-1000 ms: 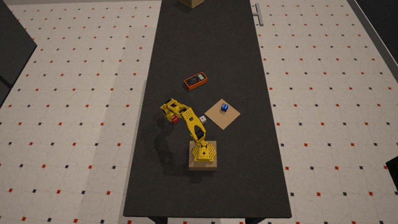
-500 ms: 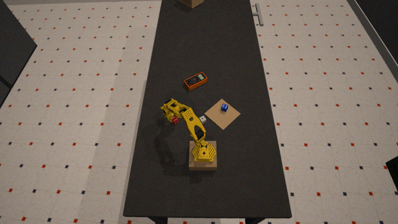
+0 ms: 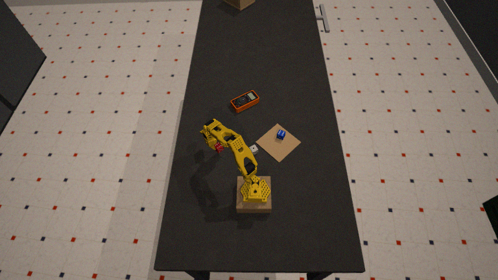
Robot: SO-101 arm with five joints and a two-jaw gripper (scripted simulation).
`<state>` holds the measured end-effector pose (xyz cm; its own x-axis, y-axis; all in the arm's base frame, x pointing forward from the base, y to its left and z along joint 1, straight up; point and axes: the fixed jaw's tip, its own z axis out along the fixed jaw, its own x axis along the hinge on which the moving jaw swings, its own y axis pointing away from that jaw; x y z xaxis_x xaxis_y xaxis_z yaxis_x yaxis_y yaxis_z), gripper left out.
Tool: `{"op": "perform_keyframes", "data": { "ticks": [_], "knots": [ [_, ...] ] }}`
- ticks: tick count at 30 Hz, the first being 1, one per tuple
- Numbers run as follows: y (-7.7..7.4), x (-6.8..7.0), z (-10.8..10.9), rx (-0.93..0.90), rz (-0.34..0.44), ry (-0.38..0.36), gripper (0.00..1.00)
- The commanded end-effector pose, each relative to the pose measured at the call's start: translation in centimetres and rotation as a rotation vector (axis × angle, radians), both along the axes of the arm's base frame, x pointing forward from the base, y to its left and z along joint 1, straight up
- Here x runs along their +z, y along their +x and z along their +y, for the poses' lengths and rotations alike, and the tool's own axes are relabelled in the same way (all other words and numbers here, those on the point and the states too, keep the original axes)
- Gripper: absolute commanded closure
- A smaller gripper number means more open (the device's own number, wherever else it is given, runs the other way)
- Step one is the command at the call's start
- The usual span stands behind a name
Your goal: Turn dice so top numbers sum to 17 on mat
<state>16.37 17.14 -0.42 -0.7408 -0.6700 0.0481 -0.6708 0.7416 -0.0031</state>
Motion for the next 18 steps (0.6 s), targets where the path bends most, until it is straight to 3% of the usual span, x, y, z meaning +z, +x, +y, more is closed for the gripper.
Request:
{"op": "perform_keyframes", "data": {
  "ticks": [1, 12, 18],
  "knots": [
    [0.1, 1.2, 0.4, -0.001, -0.016, 0.016, 1.00],
    [0.2, 1.4, 0.2, -0.008, -0.016, 0.016, 1.00],
    [1.5, 1.4, -1.1, -0.087, -0.016, 0.016, 1.00]
  ]
}}
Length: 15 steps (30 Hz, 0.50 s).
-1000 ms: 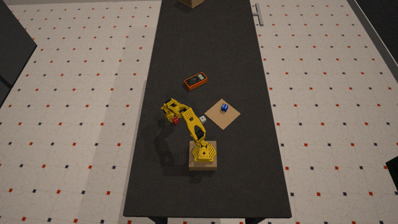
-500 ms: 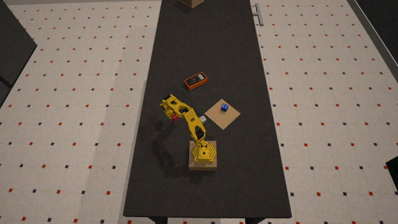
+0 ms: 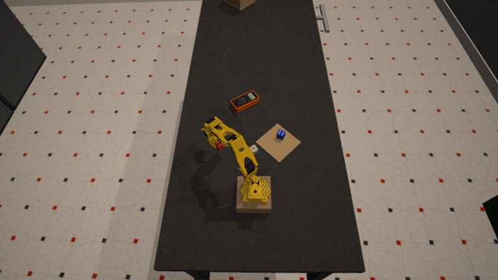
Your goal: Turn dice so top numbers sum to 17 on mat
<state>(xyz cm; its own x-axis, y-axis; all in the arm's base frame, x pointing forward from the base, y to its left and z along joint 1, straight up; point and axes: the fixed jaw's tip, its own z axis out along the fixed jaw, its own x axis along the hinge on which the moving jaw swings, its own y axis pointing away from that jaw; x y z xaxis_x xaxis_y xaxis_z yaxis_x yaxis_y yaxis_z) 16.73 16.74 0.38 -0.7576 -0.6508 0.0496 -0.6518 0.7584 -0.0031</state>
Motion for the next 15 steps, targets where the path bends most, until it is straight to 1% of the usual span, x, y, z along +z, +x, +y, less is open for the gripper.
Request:
{"op": "perform_keyframes", "data": {
  "ticks": [1, 5, 7, 11, 15],
  "knots": [
    [1.5, 0.5, -1.1, -0.086, -0.018, 0.016, 1.00],
    [3.4, 0.5, -3.5, -0.212, -0.018, 0.015, 1.00],
    [3.4, 0.5, -3.5, -0.212, -0.018, 0.015, 1.00],
    [5.4, 0.4, -7.0, -0.377, -0.019, 0.013, 1.00],
    [6.9, 0.2, -11.2, -0.562, -0.020, 0.011, 1.00]
  ]
}}
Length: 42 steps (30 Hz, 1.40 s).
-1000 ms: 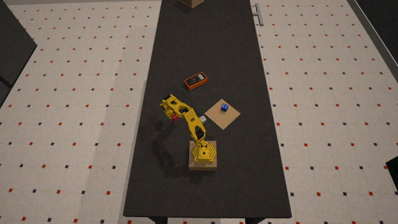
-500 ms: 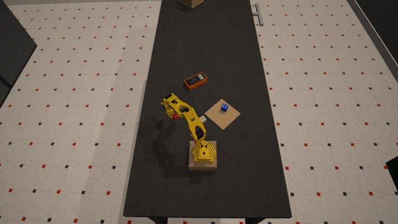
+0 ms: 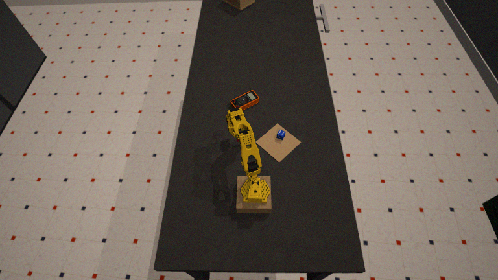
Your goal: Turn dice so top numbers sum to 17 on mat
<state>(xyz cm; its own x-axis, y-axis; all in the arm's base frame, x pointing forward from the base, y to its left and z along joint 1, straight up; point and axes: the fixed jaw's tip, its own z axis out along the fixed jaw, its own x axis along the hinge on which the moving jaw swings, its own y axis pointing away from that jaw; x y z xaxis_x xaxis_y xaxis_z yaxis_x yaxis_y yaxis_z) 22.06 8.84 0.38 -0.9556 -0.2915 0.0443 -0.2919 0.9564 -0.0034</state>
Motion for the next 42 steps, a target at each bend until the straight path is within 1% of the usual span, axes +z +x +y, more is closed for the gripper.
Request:
{"op": "perform_keyframes", "data": {
  "ticks": [1, 4, 7, 9, 13, 17, 21, 26, 27, 42],
  "knots": [
    [1.9, 0.2, -4.4, -0.195, -0.016, 0.005, 1.00],
    [2.3, 0.1, -7.7, -0.331, -0.016, 0.004, 1.00],
    [2.3, 0.0, -10.6, -0.452, -0.016, 0.003, 1.00],
    [2.3, 0.0, -10.6, -0.452, -0.016, 0.003, 1.00],
    [2.0, 0.0, -13.7, -0.578, -0.015, 0.002, 1.00],
    [1.6, -0.1, -15.6, -0.655, -0.015, 0.001, 1.00],
    [1.4, -0.1, -16.3, -0.686, -0.015, 0.001, 1.00],
    [1.3, -0.1, -16.3, -0.689, -0.015, 0.001, 1.00],
    [1.3, 0.0, -16.8, -0.694, -0.020, 0.002, 1.00],
    [1.3, 0.0, -16.8, -0.694, -0.020, 0.002, 1.00]
  ]
}}
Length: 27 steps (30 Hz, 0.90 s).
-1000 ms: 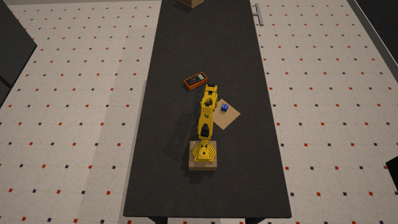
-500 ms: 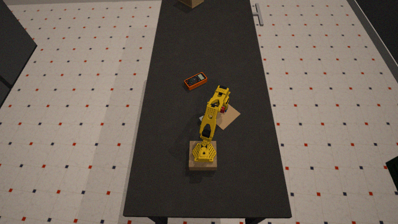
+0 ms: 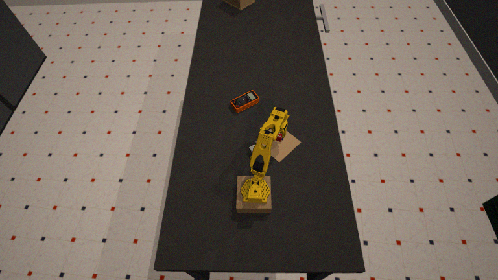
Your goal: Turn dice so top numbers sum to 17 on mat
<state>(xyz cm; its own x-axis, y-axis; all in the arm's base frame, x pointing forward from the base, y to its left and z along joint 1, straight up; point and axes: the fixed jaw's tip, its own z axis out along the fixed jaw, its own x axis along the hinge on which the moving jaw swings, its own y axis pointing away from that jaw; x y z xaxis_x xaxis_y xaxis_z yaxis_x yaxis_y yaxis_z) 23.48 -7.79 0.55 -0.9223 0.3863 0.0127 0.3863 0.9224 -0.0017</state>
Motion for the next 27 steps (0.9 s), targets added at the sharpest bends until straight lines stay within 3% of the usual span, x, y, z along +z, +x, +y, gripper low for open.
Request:
{"op": "perform_keyframes", "data": {
  "ticks": [1, 27],
  "knots": [
    [-0.2, -0.2, -0.2, -0.001, 0.011, 0.005, 1.00],
    [-0.2, -1.2, -0.1, -0.001, 0.011, 0.005, 1.00]
  ]
}}
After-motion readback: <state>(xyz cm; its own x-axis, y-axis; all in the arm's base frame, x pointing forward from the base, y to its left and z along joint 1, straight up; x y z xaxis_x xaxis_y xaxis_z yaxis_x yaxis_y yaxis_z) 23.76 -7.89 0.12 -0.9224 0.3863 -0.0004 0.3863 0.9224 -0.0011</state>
